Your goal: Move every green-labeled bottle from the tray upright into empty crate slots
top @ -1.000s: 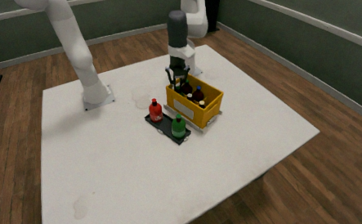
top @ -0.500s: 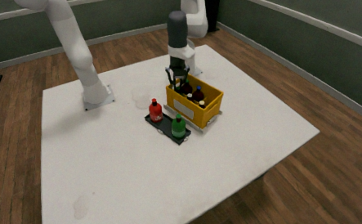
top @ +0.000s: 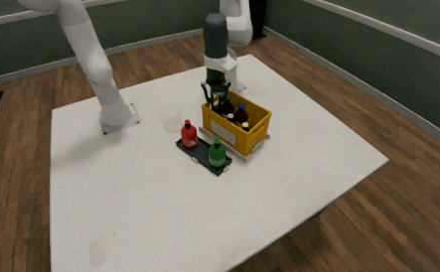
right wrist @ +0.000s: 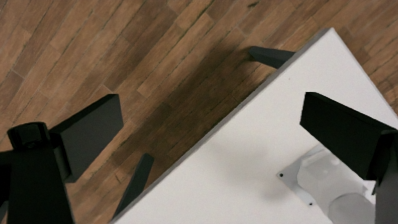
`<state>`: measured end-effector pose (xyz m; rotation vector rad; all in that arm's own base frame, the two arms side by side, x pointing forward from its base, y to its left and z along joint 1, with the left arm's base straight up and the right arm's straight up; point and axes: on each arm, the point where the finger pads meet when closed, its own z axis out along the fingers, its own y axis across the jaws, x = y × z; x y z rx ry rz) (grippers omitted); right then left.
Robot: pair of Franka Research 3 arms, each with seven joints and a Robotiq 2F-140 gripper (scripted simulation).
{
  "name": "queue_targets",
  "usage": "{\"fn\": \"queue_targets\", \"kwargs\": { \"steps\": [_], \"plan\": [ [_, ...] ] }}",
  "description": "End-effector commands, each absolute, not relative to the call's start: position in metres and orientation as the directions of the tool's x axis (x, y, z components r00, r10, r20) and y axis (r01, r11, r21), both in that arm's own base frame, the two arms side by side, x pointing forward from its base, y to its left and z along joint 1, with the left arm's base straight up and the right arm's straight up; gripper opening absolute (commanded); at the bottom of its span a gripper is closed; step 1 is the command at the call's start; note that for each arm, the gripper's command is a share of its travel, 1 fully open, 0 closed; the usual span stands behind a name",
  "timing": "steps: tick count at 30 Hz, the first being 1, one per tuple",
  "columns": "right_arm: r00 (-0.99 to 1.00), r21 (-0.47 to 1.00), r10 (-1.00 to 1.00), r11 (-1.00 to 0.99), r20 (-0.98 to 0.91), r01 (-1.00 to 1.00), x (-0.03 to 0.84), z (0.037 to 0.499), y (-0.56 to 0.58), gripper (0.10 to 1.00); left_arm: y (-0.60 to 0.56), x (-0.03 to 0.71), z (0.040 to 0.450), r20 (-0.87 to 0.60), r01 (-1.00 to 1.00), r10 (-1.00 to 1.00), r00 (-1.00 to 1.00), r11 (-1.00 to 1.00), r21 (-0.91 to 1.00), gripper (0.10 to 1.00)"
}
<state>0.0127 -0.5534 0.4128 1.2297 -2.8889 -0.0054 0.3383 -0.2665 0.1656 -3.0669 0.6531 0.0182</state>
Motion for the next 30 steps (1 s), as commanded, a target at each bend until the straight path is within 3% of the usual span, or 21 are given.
{"fn": "queue_targets", "kwargs": {
  "steps": [1, 25, 26, 30],
  "plan": [
    [-0.691, 0.000, -0.723, 0.691, 0.000, -0.723, 0.0128, 0.4130, -0.5544, 1.000, -0.2701, 0.3409, 0.1688, 0.000, -0.409, -0.409, 0.912, -0.912, 0.000, 0.099],
    [-0.691, 0.000, -0.723, 0.691, 0.000, -0.723, 0.0128, 0.4130, -0.5544, 1.000, -0.2701, 0.3409, 0.1688, 0.000, -0.409, -0.409, 0.912, -0.912, 0.000, 0.099],
    [-0.691, 0.000, -0.723, 0.691, 0.000, -0.723, 0.0128, 0.4130, -0.5544, 1.000, -0.2701, 0.3409, 0.1688, 0.000, -0.409, -0.409, 0.912, -0.912, 0.000, 0.442],
    [-0.691, 0.000, -0.723, 0.691, 0.000, -0.723, 0.0128, 0.4130, -0.5544, 1.000, -0.2701, 0.3409, 0.1688, 0.000, -0.409, -0.409, 0.912, -0.912, 0.000, 0.442]
  ]
}}
